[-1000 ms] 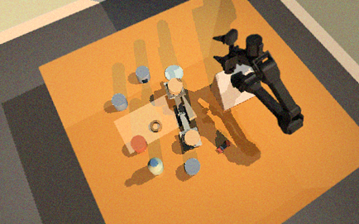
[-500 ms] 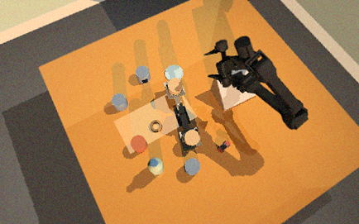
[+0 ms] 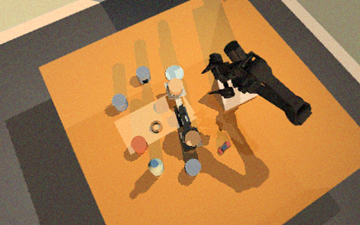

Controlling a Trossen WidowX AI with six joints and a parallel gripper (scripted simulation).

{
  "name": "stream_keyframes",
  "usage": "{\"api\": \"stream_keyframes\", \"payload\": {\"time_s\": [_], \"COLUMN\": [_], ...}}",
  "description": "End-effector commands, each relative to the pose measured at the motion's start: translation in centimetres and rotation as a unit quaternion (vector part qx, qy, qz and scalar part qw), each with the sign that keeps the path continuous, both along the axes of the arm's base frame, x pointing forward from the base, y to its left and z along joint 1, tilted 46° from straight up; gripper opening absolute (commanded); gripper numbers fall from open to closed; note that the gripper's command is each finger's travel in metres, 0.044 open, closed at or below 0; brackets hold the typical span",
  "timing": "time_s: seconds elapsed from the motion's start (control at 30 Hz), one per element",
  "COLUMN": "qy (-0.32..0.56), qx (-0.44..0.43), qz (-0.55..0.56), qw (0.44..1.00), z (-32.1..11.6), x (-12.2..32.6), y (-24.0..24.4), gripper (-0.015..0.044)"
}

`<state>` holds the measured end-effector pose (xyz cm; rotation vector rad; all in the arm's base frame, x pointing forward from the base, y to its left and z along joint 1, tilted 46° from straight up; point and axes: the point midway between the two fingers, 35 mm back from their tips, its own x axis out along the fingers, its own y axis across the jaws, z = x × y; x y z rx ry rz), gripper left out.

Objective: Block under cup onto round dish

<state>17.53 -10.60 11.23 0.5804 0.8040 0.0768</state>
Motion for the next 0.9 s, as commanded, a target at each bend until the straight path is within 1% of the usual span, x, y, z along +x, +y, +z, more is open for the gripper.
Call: {"api": "stream_keyframes", "payload": {"time_s": [0.0,0.13,0.27,0.5,0.87], "qy": [-0.001,0.001,0.001,0.008,0.009], "qx": [0.060,0.116,0.119,0.105,0.055], "qz": [-0.006,-0.011,-0.011,0.029,0.153], "qw": [0.998,0.993,0.993,0.994,0.987], "z": [0.8,1.5,1.5,1.6,2.2], "x": [0.8,1.4,1.4,2.2,4.8], "y": [0.9,1.9,1.9,2.4,3.9], "gripper": [0.0440,0.0440,0.0440,0.0440,0.0440]}}
